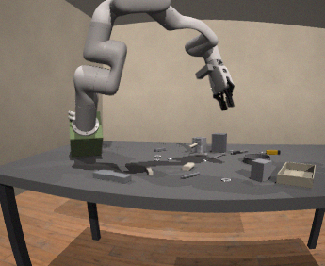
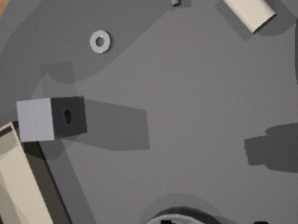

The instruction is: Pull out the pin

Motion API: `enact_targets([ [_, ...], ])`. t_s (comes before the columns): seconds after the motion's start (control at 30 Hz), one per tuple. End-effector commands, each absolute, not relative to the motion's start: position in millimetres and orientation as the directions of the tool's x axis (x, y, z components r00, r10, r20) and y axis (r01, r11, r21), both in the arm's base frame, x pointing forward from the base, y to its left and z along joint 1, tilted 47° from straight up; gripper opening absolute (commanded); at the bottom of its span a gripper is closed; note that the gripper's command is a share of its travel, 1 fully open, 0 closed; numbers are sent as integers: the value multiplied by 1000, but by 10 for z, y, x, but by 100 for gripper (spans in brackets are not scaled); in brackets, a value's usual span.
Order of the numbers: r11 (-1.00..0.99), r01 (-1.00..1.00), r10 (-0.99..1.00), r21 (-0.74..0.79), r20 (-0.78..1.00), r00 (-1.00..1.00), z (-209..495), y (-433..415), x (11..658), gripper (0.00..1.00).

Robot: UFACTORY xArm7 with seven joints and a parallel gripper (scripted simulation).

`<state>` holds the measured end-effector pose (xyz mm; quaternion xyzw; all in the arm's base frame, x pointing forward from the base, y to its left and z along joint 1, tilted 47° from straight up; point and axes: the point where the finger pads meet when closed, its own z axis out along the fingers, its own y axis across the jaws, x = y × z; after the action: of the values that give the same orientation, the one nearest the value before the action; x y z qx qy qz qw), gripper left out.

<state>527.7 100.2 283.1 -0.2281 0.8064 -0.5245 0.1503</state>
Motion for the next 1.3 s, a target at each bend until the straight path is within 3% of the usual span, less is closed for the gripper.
enact_targets([
  [0.0, 345, -213, -527, -914, -2, -850, 2819, 1016, 5282, 43],
  [1.27, 340, -233, -517, -911, 26, -856, 2660, 960, 5290, 43],
])
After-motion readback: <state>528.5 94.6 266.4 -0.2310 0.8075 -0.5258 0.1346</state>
